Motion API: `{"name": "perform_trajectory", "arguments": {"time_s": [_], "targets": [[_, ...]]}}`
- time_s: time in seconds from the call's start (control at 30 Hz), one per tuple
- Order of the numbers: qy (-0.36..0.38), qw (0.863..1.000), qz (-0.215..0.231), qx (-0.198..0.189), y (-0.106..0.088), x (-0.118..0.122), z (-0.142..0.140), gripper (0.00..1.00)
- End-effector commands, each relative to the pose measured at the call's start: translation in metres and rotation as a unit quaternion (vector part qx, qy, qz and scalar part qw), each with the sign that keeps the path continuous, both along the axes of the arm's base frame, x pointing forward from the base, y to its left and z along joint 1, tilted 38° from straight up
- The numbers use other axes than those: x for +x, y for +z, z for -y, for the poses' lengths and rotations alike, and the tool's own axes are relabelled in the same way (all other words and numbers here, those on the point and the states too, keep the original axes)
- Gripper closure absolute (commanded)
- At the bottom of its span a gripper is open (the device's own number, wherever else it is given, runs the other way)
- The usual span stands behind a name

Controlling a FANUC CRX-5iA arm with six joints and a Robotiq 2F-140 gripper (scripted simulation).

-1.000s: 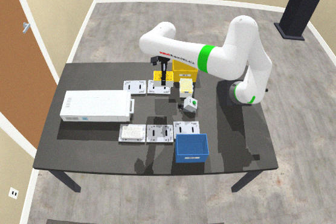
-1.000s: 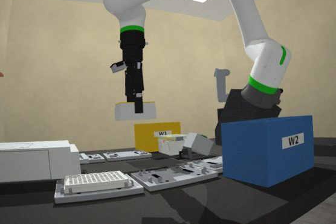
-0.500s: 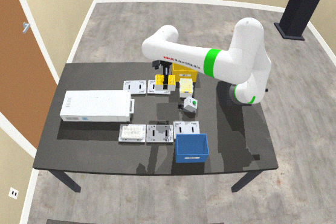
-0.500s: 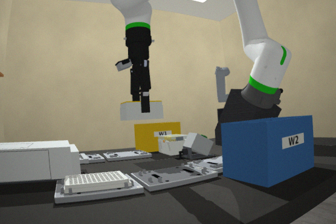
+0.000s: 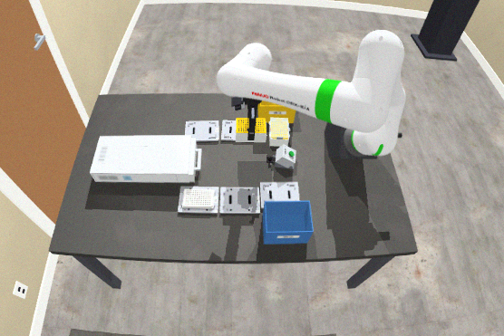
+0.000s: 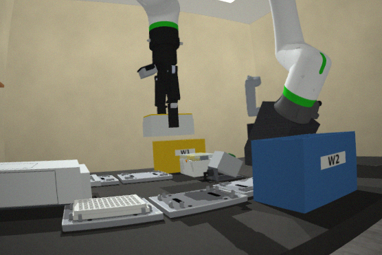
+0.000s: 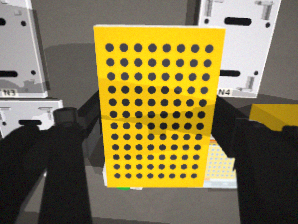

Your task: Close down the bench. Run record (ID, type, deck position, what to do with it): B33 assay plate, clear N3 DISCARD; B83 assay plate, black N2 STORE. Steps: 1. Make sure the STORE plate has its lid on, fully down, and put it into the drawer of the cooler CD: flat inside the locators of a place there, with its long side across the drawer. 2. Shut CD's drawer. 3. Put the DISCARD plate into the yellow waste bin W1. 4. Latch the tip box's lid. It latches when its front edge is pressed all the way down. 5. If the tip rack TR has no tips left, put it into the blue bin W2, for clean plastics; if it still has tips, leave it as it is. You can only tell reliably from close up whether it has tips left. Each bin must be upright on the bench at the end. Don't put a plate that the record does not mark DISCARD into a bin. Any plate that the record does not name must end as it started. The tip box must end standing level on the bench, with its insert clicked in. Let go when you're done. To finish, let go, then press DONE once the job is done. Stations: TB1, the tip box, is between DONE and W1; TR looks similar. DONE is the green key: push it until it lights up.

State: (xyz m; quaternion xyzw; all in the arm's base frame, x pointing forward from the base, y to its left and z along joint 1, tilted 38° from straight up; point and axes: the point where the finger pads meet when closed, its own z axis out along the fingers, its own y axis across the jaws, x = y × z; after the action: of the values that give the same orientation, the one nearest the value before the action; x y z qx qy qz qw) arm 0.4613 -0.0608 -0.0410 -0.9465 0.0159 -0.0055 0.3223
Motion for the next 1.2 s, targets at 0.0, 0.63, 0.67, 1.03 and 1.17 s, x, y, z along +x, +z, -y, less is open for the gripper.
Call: {"name": "perform_trajectory", "arguments": {"time_s": [0.0, 0.63, 0.67, 1.03, 1.17], "targets": [[0.000, 1.000, 0.001, -0.001, 0.007, -0.003, -0.008, 0.90], [0.000, 1.000, 0.001, -0.001, 0.032, -0.017, -0.041, 0.90], [0.000, 1.000, 0.001, -0.001, 0.032, -0.017, -0.041, 0.90], [0.000, 1.000, 0.001, -0.001, 0.049, -0.026, -0.063, 0.90], [0.000, 1.000, 0.001, -0.001, 0.055, -0.029, -0.071, 0.90]]}}
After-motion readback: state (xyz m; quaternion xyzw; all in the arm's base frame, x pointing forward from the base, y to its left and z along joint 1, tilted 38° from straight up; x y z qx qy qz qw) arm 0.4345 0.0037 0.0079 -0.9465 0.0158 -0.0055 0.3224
